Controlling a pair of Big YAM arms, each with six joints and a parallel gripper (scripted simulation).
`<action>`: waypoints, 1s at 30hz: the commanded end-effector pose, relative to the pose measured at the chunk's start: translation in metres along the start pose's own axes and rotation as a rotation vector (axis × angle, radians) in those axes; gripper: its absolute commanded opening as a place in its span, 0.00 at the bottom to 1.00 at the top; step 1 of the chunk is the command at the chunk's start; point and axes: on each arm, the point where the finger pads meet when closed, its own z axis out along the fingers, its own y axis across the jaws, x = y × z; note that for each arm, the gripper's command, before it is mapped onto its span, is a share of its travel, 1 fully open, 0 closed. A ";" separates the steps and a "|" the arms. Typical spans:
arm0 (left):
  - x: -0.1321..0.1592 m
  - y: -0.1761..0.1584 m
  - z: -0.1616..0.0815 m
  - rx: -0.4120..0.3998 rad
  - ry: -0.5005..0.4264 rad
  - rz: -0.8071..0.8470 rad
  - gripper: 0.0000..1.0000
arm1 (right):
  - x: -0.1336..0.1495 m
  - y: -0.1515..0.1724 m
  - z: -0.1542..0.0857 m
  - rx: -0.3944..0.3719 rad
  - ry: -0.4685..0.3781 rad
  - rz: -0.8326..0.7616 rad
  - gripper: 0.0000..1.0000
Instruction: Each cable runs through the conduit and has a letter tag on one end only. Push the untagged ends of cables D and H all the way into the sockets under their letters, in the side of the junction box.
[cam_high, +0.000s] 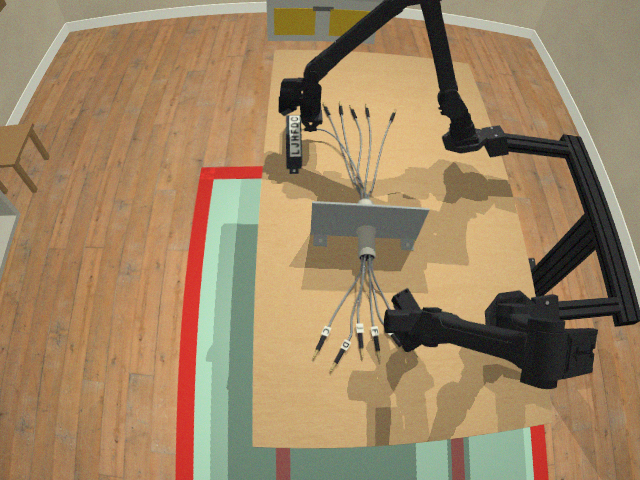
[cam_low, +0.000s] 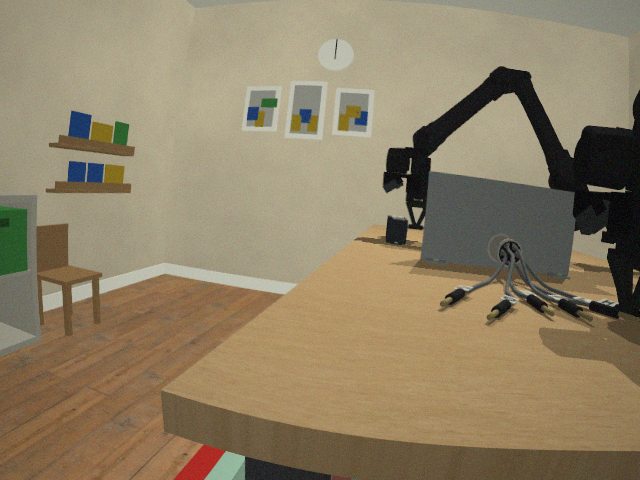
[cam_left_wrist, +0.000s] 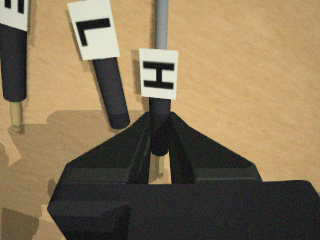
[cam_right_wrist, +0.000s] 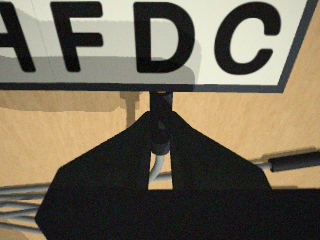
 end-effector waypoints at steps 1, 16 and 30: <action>-0.001 0.001 0.000 -0.002 -0.003 -0.002 0.05 | -0.021 0.006 -0.004 -0.003 -0.017 -0.015 0.05; -0.001 0.001 0.000 -0.002 -0.003 -0.002 0.05 | -0.038 0.006 -0.004 -0.002 -0.014 -0.005 0.05; -0.001 0.001 0.000 -0.002 -0.003 -0.002 0.05 | -0.053 0.006 -0.005 -0.002 -0.011 0.001 0.05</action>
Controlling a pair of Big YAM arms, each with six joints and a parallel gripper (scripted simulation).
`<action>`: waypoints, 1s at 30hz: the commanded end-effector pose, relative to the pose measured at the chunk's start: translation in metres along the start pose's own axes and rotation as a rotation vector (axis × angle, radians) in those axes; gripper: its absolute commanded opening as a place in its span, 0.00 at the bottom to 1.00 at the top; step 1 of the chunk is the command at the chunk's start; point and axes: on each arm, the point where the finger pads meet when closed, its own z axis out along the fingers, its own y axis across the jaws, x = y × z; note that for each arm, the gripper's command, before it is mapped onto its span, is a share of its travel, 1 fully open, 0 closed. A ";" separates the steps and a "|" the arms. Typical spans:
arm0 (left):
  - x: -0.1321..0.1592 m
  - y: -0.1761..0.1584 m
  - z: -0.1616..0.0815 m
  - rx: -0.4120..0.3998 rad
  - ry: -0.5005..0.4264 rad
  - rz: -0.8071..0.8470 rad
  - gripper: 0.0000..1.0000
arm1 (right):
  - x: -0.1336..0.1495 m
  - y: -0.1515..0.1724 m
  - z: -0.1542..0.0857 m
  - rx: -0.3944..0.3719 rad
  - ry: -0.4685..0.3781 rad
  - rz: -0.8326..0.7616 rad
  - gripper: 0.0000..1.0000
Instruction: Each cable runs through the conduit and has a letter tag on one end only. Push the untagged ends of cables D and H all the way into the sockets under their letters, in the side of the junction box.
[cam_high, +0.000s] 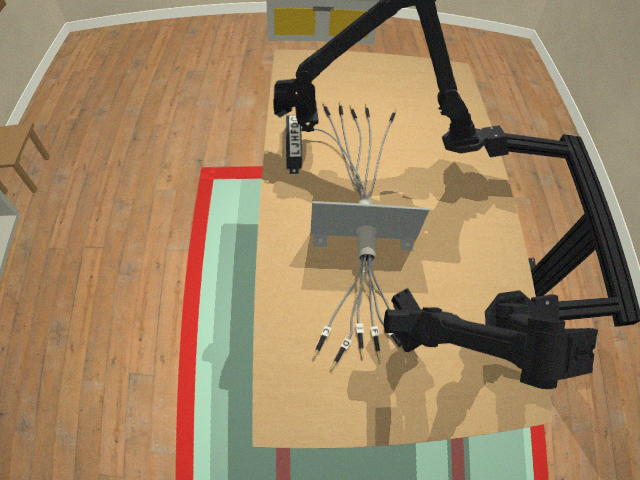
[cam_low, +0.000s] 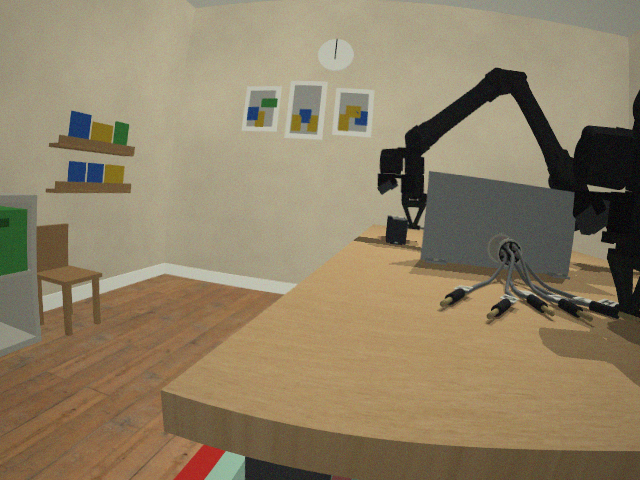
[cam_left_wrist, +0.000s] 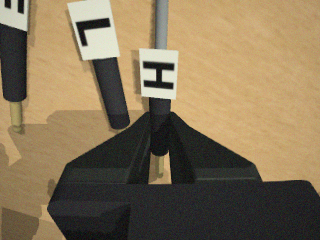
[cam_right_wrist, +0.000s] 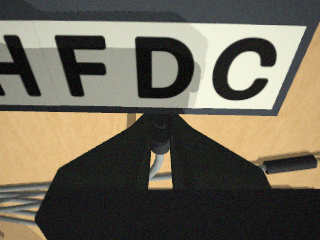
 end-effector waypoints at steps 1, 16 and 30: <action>-0.001 0.001 0.000 -0.002 -0.003 -0.002 0.05 | -0.045 0.006 -0.008 -0.003 -0.068 0.007 0.05; -0.001 0.001 0.000 -0.002 -0.003 -0.002 0.05 | -0.033 -0.003 -0.008 0.003 -0.072 0.013 0.22; -0.001 0.001 0.000 -0.002 -0.003 -0.002 0.05 | -0.037 0.000 -0.040 0.003 -0.133 0.045 0.35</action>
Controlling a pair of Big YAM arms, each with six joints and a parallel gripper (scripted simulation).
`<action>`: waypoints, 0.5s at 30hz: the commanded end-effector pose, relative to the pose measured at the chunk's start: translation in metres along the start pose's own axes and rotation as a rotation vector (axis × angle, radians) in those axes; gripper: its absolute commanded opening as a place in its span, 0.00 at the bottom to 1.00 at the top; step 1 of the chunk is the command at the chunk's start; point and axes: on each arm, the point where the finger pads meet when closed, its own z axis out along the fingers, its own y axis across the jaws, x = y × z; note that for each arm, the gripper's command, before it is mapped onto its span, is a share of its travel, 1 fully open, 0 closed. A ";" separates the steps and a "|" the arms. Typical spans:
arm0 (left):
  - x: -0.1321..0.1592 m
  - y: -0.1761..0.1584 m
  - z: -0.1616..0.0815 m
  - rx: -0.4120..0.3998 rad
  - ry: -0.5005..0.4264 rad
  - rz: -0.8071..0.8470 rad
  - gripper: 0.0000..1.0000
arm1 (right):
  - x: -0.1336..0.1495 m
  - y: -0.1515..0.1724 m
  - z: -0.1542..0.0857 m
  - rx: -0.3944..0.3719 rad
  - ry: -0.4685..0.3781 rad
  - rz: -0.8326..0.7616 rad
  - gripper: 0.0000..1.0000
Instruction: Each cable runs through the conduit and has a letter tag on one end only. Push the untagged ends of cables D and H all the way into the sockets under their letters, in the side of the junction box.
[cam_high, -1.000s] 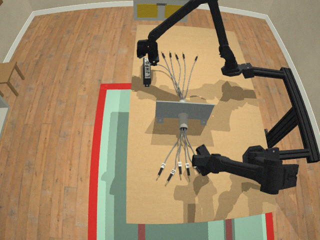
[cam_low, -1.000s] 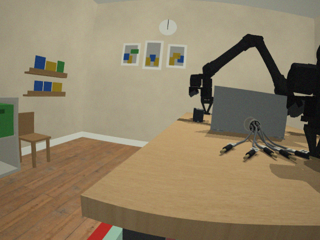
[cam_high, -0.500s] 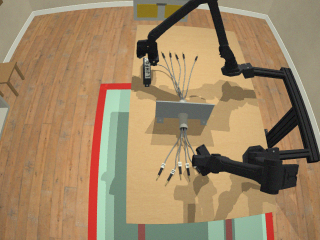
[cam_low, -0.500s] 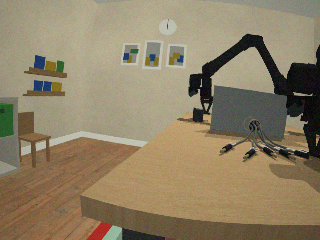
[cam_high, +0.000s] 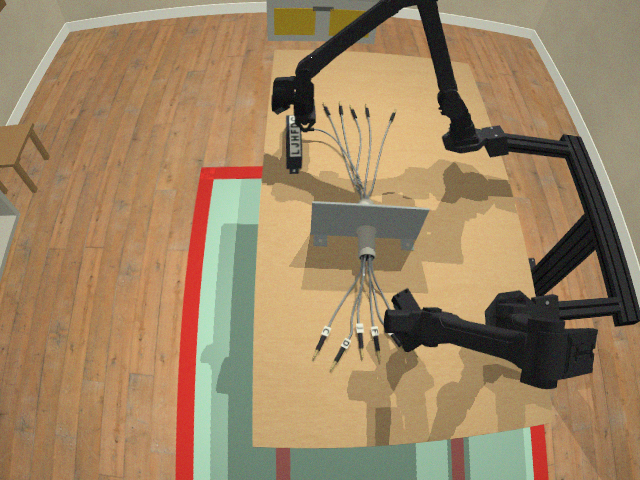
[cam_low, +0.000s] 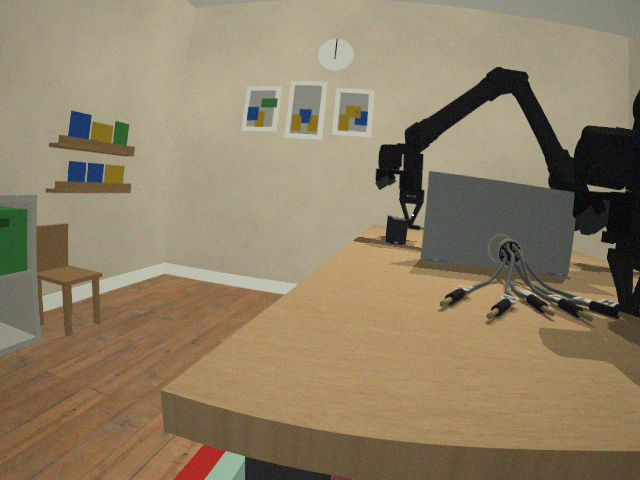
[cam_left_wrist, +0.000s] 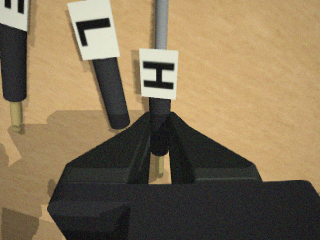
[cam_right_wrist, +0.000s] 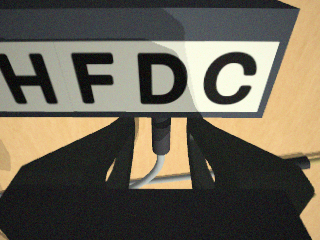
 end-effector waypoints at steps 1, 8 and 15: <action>-0.001 0.001 0.000 -0.002 -0.003 -0.002 0.05 | -0.029 0.001 -0.031 0.003 -0.099 0.027 0.35; -0.001 0.001 0.000 -0.002 -0.003 -0.002 0.05 | -0.023 0.001 -0.041 0.002 -0.097 0.026 0.35; -0.001 0.001 0.000 -0.002 -0.003 -0.002 0.05 | -0.015 0.002 -0.051 0.001 -0.087 0.022 0.58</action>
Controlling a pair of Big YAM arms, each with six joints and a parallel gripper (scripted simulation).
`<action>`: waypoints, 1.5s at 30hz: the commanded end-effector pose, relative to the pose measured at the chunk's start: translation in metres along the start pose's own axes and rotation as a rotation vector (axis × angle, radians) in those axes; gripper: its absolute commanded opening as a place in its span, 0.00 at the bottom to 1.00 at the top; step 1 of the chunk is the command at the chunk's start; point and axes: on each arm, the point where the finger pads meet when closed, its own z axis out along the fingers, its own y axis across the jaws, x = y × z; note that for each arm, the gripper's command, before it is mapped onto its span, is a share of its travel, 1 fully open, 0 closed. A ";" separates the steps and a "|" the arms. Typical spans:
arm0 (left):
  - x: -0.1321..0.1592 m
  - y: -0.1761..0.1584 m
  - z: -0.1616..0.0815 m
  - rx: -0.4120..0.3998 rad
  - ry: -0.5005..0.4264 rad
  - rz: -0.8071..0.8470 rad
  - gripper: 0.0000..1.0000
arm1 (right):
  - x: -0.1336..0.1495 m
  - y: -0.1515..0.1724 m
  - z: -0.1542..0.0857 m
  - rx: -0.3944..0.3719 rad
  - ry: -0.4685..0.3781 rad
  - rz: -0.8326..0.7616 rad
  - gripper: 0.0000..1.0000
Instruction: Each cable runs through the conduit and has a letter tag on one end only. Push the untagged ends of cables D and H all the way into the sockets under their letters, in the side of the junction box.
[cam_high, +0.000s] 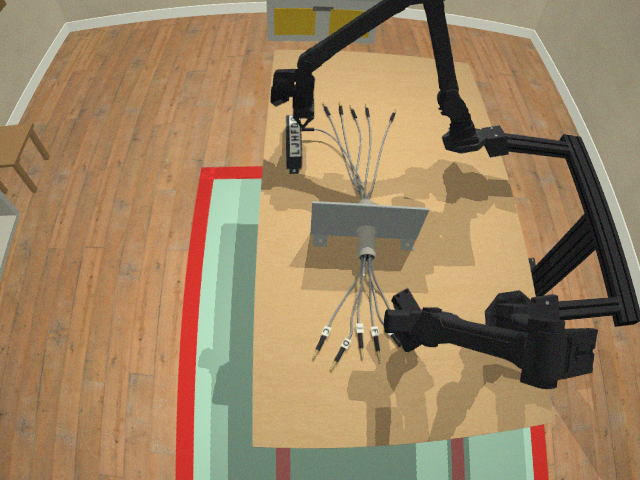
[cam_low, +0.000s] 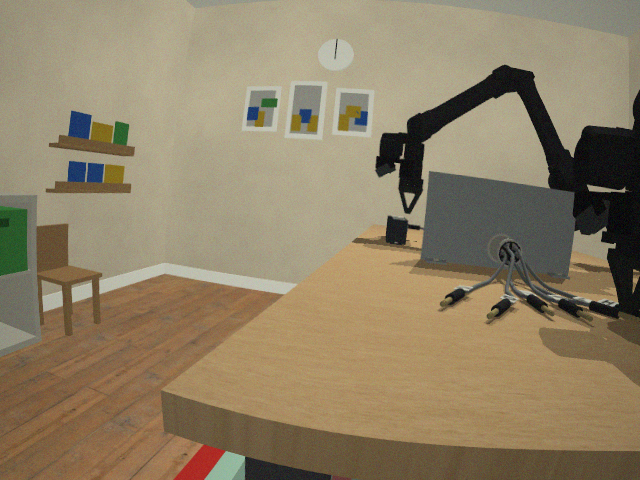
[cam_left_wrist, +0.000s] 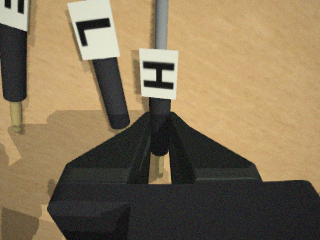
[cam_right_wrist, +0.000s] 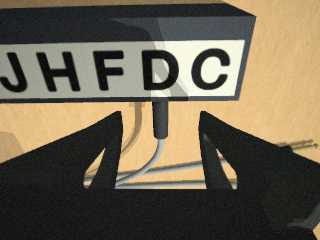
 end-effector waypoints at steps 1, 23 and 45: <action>-0.001 0.001 0.000 -0.002 -0.003 -0.002 0.05 | -0.008 0.002 -0.024 -0.001 -0.032 0.008 0.69; -0.001 0.001 0.000 -0.002 -0.003 -0.002 0.05 | 0.025 -0.013 -0.033 0.013 -0.011 0.053 1.00; -0.001 0.001 0.000 -0.002 -0.003 -0.002 0.05 | 0.164 -0.070 -0.116 0.133 -0.435 0.411 1.00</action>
